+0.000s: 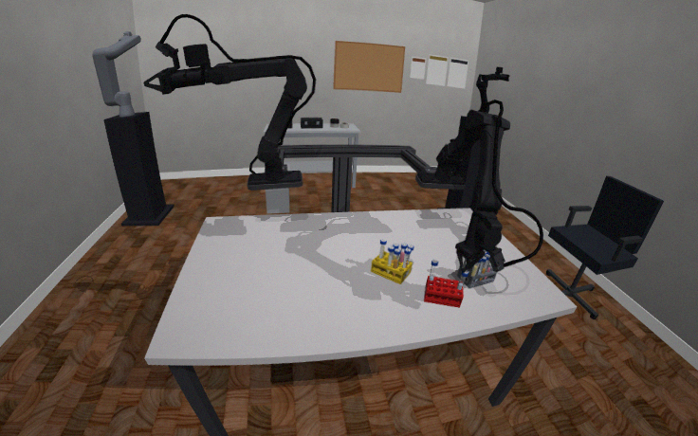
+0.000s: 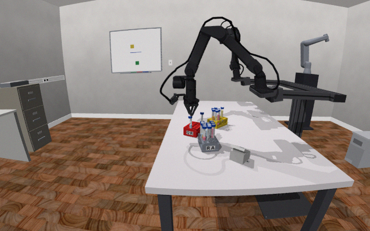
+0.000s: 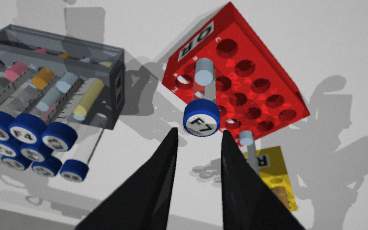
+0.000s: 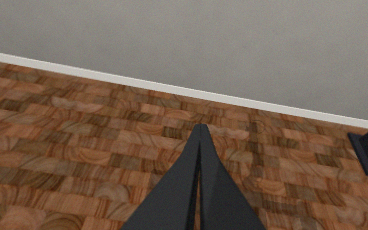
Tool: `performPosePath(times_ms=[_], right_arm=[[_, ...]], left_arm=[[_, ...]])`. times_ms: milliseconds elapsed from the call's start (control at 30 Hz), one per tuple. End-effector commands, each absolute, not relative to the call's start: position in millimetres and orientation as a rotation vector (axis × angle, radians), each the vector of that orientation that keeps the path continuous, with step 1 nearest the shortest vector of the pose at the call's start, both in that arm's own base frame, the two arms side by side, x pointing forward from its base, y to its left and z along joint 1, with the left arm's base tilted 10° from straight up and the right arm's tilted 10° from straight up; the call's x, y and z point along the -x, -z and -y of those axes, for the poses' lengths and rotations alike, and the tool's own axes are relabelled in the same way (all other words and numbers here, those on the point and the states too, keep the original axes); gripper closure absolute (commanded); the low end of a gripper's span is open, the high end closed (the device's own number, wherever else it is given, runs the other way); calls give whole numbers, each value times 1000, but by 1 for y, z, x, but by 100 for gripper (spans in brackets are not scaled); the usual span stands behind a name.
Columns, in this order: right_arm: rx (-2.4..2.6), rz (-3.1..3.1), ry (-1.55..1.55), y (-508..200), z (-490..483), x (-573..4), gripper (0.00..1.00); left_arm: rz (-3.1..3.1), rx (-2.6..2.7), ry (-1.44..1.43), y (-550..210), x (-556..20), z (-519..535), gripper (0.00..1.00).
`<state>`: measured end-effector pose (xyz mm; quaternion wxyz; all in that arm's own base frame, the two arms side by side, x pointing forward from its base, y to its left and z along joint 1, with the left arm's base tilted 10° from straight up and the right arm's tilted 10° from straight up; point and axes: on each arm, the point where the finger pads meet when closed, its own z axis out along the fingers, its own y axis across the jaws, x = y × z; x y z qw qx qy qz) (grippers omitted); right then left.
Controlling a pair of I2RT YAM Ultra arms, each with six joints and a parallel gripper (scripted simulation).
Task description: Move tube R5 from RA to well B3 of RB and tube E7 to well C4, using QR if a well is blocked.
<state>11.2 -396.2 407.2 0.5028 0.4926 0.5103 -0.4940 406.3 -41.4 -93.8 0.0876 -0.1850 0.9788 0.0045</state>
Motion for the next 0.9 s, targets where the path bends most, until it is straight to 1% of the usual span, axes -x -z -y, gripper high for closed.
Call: performPosePath(times_ms=[0, 467, 867], right_arm=[[-1174, -1179, 1226, -432, 385, -3, 100], [-1174, -1179, 1226, -432, 385, -3, 100], [-1174, -1179, 1226, -432, 385, -3, 100]], left_arm=[[-2911, 543, -14, 98, -407, 40, 70], [-2926, 549, -21, 107, -400, 38, 70], [-2905, 542, -10, 105, -411, 40, 70]])
